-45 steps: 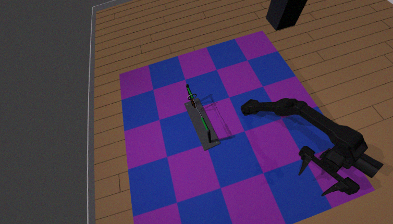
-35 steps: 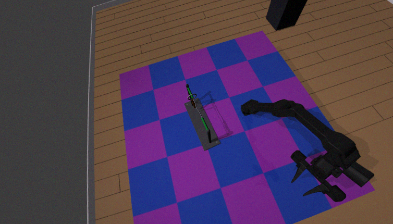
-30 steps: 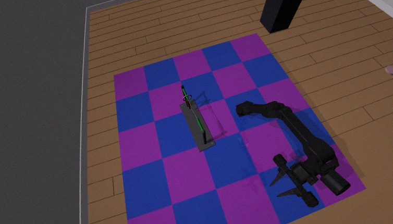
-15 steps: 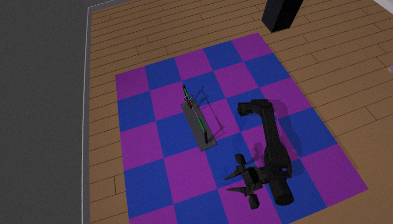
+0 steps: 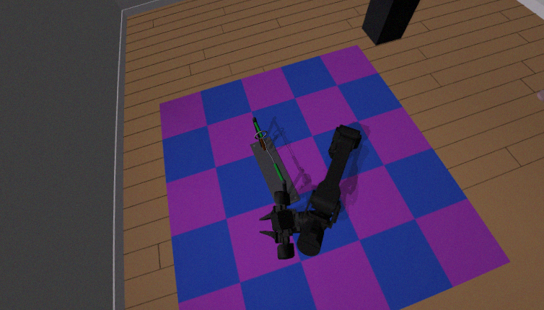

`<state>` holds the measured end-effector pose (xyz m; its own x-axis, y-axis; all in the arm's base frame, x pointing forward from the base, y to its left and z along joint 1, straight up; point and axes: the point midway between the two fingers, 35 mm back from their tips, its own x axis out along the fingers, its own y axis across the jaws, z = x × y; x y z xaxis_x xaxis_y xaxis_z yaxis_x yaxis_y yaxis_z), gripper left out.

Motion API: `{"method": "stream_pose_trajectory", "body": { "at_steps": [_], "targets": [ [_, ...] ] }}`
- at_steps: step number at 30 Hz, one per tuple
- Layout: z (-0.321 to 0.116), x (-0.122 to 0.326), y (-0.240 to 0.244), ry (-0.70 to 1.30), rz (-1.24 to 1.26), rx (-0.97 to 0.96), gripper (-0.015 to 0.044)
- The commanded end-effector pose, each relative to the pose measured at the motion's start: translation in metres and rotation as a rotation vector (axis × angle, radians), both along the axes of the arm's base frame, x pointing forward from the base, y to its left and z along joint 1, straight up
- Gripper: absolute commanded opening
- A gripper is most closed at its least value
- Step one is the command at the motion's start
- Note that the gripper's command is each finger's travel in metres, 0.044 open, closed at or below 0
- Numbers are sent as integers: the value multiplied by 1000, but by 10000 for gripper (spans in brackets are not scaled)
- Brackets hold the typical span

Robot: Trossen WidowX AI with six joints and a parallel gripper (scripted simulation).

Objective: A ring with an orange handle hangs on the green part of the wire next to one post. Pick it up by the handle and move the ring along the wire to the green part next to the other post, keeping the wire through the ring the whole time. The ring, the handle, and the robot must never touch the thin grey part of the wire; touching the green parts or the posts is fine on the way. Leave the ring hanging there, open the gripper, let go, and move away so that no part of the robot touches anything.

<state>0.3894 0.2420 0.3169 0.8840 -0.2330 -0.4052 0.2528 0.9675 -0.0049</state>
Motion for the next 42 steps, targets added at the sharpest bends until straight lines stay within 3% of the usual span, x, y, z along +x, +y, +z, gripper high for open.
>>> {"method": "stream_pose_trajectory", "body": {
  "at_steps": [1, 12, 22, 32, 42],
  "targets": [
    [-1, 25, -46, 18, -33, -14, 160],
    [-10, 67, -161, 51, -107, -71, 160],
    [-15, 74, -272, 58, -169, -143, 160],
    [-17, 52, -379, 55, -232, -247, 160],
    [-17, 0, -478, 70, -310, -391, 160]
  ]
}}
